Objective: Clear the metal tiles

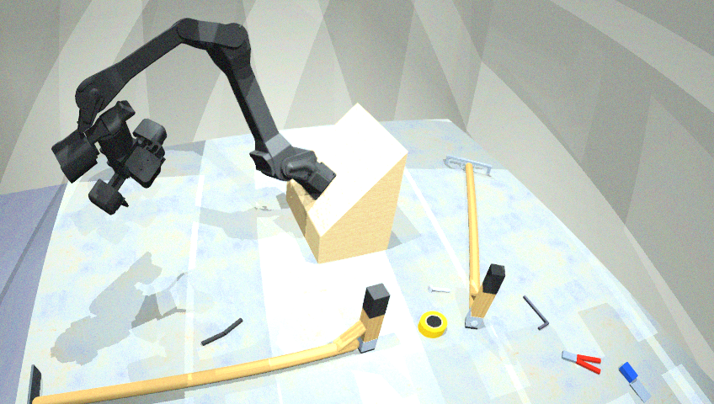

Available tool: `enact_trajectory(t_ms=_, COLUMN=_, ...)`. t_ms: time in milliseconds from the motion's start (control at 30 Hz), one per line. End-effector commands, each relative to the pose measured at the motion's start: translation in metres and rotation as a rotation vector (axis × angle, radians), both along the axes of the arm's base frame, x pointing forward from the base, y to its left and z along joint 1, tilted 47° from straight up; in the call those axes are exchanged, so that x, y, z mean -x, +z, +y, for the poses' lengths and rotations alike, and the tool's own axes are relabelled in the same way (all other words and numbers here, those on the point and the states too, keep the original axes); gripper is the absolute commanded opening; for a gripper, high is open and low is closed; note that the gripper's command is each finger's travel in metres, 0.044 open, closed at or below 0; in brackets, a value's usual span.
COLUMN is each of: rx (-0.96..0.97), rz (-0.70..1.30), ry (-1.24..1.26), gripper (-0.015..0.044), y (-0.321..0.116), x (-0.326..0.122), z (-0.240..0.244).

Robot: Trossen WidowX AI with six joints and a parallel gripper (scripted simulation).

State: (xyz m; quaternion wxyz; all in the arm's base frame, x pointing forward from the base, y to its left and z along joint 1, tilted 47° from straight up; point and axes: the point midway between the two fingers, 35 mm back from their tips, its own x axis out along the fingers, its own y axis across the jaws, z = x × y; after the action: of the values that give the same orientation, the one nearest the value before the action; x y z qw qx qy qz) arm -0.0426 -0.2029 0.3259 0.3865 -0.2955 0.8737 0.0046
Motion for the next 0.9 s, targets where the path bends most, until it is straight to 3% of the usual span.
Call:
enact_trajectory(t_ms=0, rx=-0.052, rz=0.071, ry=0.037, gripper=0.0440, y=-0.001, x=-0.001, z=-0.005)
enact_trajectory(t_ms=667, rx=-0.273, rz=0.388, ry=0.204, gripper=0.0440, y=-0.006, x=-0.012, z=-0.030)
enact_trajectory(t_ms=867, rx=-0.280, rz=0.399, ry=0.210, gripper=0.0440, y=-0.006, x=-0.013, z=-0.030)
